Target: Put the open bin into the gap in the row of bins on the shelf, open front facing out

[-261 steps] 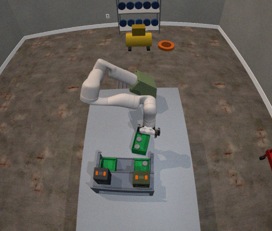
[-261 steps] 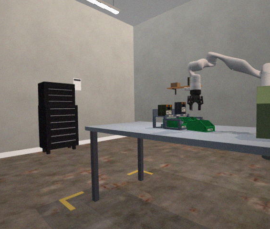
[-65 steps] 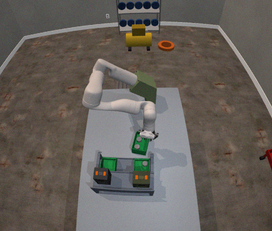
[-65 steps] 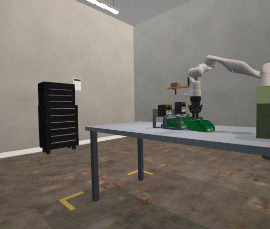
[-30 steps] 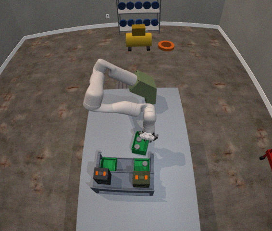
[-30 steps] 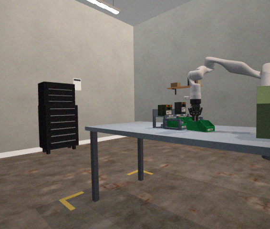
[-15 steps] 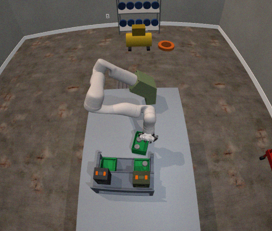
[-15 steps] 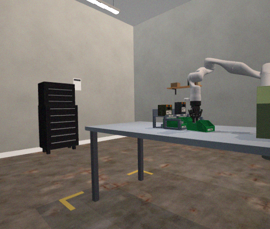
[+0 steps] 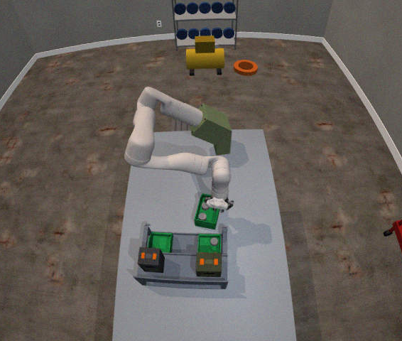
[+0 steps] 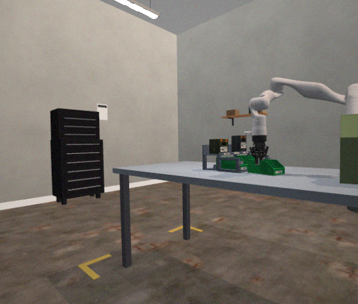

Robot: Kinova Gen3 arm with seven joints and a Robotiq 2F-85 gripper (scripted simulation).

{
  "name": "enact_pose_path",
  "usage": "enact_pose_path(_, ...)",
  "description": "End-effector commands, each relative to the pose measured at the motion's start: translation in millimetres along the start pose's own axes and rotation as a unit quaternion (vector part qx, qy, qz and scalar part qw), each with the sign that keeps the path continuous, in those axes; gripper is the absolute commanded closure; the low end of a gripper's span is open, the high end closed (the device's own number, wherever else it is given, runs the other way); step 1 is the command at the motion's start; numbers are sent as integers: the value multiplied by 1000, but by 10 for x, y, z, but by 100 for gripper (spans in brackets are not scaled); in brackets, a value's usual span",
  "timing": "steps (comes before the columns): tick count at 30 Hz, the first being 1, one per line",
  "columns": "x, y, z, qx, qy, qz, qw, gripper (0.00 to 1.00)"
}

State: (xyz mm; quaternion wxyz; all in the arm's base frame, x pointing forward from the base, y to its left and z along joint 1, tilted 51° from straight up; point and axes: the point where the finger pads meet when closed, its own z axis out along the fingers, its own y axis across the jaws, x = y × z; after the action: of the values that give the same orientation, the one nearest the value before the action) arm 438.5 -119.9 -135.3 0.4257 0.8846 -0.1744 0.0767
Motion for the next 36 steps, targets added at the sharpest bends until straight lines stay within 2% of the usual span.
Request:
enact_pose_path(1, 7, -5, 36, 1, 1, 0, 1000, 65)
enact_pose_path(36, 8, -4, -12, 1, 1, 0, 1000, 65)
